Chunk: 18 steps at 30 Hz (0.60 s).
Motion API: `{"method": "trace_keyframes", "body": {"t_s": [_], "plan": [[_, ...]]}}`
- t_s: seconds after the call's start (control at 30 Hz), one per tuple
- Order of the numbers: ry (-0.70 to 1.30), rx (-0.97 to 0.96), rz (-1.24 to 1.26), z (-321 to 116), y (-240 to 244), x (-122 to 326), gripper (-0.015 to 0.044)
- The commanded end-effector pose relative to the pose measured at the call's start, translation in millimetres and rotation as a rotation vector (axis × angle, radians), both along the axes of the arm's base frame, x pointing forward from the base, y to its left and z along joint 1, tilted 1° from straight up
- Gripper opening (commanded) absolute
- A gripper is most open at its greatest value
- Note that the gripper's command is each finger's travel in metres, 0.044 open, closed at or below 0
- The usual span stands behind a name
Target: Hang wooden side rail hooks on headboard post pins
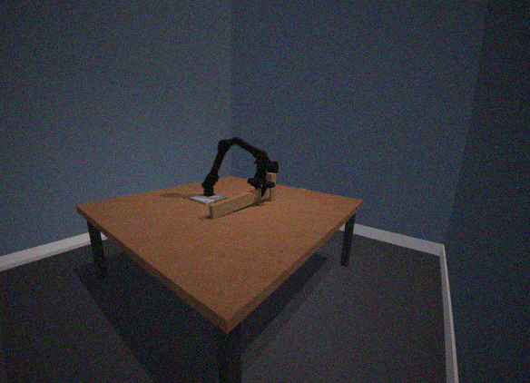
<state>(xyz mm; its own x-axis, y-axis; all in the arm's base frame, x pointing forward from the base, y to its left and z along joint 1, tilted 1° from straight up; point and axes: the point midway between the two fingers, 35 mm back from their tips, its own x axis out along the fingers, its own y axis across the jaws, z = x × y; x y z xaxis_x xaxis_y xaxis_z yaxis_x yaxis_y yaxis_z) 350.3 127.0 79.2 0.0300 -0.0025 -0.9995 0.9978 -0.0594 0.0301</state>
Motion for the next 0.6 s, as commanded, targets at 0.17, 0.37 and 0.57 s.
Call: {"method": "trace_keyframes", "body": {"t_s": [0.17,0.37,0.57], "plan": [[-0.006,0.011,-0.002,0.4,2.8,0.0,0.0000],[-0.006,0.011,-0.002,-0.6,2.8,0.0,0.0000],[-0.006,0.011,-0.002,-1.6,2.8,0.0,0.0000]]}}
